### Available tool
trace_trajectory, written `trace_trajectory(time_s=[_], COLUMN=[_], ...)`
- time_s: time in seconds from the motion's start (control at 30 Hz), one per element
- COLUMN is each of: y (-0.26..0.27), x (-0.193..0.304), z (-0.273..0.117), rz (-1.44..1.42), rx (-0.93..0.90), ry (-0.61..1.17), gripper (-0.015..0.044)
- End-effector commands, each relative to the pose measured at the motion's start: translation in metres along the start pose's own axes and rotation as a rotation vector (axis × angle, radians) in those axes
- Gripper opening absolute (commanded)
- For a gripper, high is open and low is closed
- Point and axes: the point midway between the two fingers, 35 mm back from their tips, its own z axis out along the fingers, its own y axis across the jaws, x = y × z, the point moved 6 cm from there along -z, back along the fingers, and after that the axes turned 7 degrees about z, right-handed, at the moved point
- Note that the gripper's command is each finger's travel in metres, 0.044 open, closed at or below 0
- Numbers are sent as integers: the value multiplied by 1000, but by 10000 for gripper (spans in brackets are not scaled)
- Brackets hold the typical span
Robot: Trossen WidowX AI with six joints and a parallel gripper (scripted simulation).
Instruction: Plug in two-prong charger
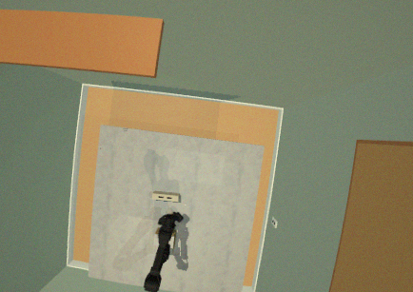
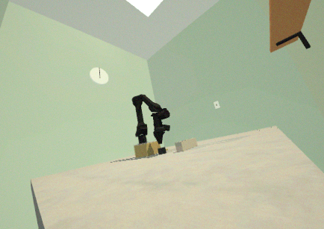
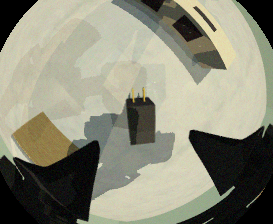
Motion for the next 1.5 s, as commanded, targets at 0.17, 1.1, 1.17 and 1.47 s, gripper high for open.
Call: trace_trajectory(time_s=[0.17, 1.1, 1.17, 1.47], y=[0, 1, 1, 1], x=[0, -3, -3, -3], z=[11, 56, 58, 55], rz=[-4, -4, -4, -1], rx=[-4, -5, -5, -3], ry=[-2, -2, -2, 3], gripper=[440, 440, 440, 230])
